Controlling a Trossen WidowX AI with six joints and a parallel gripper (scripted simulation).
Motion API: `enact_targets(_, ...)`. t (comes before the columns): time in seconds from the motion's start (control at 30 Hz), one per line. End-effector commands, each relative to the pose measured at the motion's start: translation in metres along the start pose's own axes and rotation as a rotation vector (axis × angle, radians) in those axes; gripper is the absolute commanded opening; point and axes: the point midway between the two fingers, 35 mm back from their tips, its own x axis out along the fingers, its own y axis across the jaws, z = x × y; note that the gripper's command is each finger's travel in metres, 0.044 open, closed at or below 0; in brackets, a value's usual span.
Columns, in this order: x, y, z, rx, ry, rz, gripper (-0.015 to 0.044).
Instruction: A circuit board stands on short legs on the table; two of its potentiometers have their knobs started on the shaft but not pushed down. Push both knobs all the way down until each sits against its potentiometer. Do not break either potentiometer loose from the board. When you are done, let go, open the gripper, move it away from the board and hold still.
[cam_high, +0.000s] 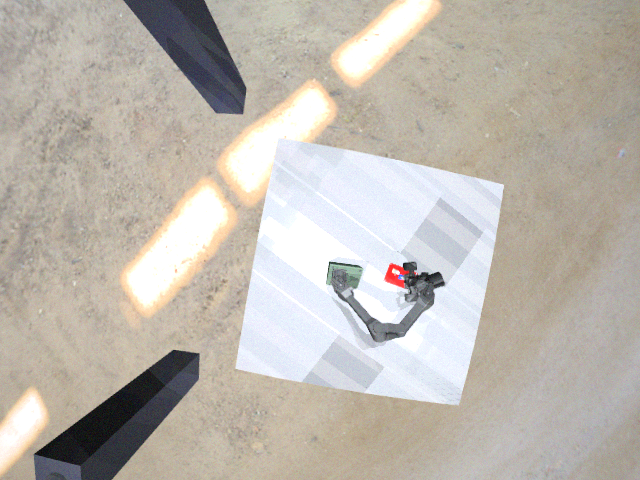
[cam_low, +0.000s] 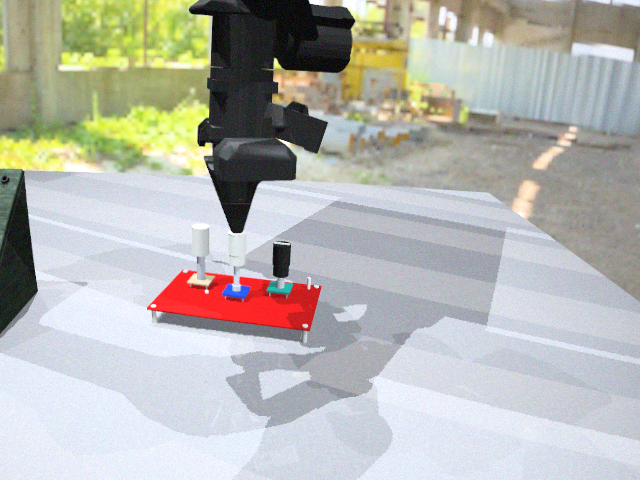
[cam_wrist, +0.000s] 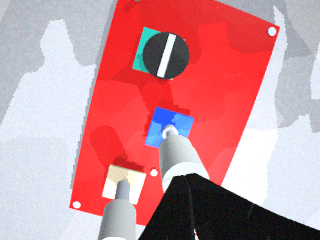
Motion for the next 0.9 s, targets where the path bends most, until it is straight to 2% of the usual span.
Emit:
enact_targets(0.0, -0.0002, -0.0003, 0.0004, -0.003, -0.002, -0.005, 0.0000)
enact_targets(0.87, 0.0078, -0.0004, 0.0004, -0.003, -0.002, -0.005, 0.0000)
